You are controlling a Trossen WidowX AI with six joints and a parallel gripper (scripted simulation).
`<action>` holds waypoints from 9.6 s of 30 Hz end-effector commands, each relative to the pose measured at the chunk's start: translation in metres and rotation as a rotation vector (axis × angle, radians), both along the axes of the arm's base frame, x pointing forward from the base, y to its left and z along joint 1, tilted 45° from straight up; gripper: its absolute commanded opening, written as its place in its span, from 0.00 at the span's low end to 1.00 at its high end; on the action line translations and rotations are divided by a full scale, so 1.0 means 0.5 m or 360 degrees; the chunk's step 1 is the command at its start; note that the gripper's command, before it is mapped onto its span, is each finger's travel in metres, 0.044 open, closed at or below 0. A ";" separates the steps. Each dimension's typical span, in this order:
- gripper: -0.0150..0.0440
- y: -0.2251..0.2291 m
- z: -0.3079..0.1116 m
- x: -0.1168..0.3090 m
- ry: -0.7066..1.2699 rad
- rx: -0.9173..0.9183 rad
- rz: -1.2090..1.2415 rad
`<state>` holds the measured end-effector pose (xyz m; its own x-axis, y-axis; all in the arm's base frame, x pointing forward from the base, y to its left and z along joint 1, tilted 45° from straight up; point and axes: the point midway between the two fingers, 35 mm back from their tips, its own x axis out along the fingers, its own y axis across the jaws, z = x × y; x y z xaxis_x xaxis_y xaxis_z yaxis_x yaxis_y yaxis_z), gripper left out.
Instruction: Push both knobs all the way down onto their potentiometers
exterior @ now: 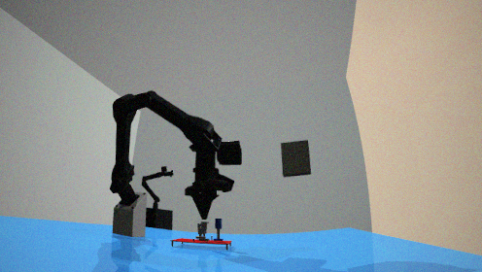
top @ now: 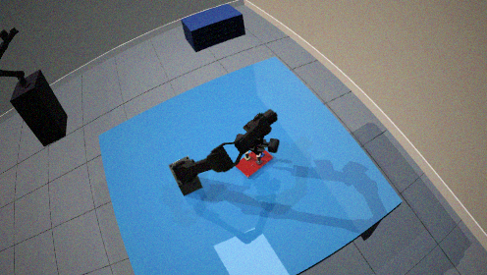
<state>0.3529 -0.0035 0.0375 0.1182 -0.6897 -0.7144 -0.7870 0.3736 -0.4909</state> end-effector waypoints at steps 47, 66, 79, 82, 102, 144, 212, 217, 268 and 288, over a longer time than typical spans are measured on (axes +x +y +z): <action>0.25 -0.010 -0.011 0.001 0.0007 -0.0009 0.0008; 0.25 -0.017 -0.018 0.002 0.0007 -0.0010 0.0008; 0.25 -0.020 -0.020 0.003 0.0007 -0.0010 0.0008; 0.25 -0.021 -0.022 0.003 0.0007 -0.0010 0.0008; 0.25 -0.025 -0.025 0.003 0.0007 -0.0010 0.0008; 0.25 -0.030 -0.031 0.004 0.0007 -0.0010 0.0008; 0.25 -0.035 -0.036 0.005 0.0007 -0.0010 0.0008; 0.25 -0.035 -0.036 0.005 0.0007 -0.0010 0.0008; 1.00 0.045 -0.029 -0.227 0.0021 0.0006 0.0011; 1.00 0.036 -0.039 -0.320 0.0020 -0.0006 0.0008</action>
